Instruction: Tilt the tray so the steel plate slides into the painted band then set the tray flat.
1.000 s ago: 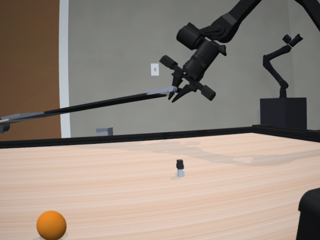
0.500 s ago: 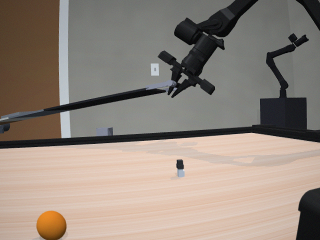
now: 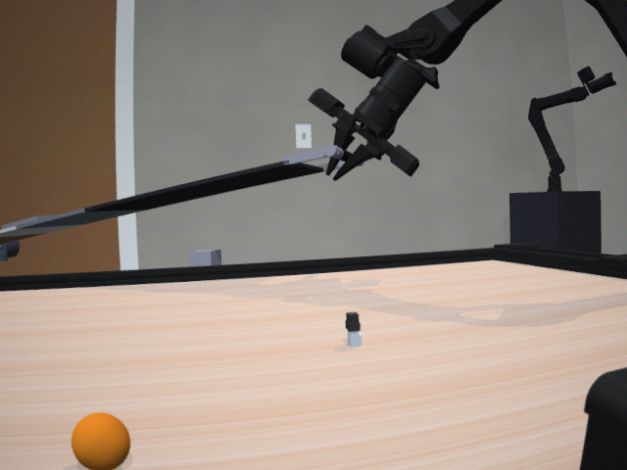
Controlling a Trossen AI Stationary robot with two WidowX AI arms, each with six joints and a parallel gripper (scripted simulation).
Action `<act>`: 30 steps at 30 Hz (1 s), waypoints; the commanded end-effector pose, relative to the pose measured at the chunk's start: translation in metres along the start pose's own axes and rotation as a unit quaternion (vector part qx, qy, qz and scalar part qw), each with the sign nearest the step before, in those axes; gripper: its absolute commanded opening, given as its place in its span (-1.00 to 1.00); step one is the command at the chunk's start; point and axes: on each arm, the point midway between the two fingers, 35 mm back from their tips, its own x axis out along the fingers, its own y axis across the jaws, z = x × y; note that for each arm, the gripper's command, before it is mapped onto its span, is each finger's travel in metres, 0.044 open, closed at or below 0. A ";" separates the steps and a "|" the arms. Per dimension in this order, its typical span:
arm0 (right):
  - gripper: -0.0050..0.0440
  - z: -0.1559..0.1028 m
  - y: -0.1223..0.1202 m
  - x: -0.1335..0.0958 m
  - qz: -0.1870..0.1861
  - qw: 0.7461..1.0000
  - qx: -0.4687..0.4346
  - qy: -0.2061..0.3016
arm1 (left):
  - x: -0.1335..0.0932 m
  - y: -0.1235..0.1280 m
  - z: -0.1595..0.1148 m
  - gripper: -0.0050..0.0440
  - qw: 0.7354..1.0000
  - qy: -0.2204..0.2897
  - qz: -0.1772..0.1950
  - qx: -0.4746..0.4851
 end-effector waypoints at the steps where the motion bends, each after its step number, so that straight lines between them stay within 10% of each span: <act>1: -0.80 0.002 0.016 -0.019 0.021 1.000 0.000 -0.003 | 0.000 0.000 0.000 1.00 1.000 0.000 0.000 0.001; 30: -0.80 0.002 0.031 -0.032 0.038 0.999 0.000 -0.003 | 0.000 0.000 0.000 1.00 1.000 0.000 0.000 0.001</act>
